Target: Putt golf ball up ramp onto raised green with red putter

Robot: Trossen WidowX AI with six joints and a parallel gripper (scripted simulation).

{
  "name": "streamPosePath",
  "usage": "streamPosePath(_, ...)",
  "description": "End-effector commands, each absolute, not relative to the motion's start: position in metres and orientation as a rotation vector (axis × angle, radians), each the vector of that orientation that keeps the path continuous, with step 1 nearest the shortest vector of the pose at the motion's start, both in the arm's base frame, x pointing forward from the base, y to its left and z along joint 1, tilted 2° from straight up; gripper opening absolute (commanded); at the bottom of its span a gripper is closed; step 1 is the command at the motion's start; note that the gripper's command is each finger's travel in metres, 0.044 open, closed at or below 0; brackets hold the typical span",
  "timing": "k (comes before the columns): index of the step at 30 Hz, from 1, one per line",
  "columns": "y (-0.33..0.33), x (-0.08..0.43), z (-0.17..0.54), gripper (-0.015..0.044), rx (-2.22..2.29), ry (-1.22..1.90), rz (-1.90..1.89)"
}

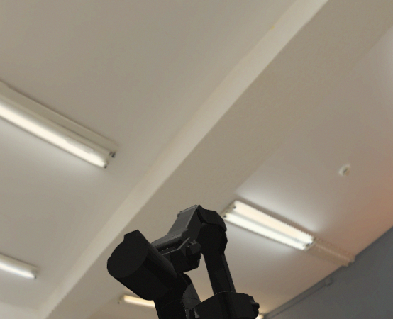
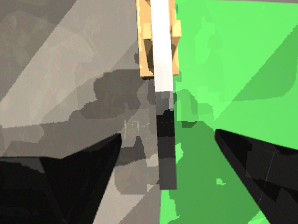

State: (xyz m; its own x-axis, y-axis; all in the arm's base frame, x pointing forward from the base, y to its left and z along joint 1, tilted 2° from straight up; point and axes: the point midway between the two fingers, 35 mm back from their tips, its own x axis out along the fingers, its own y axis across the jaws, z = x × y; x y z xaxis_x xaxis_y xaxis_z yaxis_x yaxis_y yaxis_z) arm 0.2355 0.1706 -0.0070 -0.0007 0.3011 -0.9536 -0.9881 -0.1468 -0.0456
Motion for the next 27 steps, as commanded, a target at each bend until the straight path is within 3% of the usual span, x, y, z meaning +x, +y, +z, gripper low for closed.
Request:
streamPosePath(1,0.169,0.234,-0.017,0.0440,-1.092,0.905,1.431)
streamPosePath(15,0.170,0.234,-0.029,0.0440,-1.092,0.905,1.431)
streamPosePath(27,0.171,0.235,-0.026,0.0125,-1.095,0.893,1.434)
